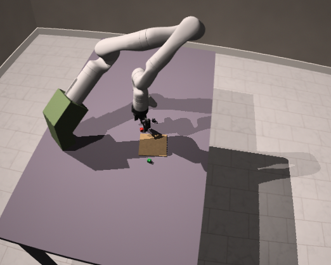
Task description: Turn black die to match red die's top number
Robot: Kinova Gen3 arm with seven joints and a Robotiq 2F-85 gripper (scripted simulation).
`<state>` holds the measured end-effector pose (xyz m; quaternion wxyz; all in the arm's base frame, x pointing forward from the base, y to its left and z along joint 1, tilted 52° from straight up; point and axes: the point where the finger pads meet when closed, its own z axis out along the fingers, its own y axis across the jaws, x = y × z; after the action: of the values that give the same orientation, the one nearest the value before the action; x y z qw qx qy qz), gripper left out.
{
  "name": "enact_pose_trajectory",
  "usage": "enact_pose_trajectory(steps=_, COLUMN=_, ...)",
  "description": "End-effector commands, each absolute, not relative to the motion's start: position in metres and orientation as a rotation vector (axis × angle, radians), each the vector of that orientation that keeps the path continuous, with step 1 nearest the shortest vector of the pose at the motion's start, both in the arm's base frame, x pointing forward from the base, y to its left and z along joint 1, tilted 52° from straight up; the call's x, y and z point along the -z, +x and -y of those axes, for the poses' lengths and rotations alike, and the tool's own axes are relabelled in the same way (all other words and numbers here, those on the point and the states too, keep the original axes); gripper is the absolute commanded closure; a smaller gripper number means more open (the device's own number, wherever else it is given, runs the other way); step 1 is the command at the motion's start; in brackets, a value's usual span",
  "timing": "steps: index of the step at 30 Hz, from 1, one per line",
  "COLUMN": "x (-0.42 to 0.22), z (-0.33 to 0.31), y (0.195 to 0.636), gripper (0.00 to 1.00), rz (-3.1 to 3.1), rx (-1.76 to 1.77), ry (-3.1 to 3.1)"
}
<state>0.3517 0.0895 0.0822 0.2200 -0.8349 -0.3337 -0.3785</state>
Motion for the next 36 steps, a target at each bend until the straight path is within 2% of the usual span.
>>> enact_pose_trajectory(steps=1, x=-0.095, z=-0.095, y=0.356, gripper=0.00, rz=0.953, rx=1.065, ry=-2.307)
enact_pose_trajectory(steps=10, x=-0.114, z=-0.109, y=0.362, gripper=0.00, rz=0.947, rx=1.066, ry=-2.307)
enact_pose_trajectory(steps=36, x=-0.115, z=-0.110, y=0.362, gripper=0.00, rz=0.946, rx=1.066, ry=-2.307)
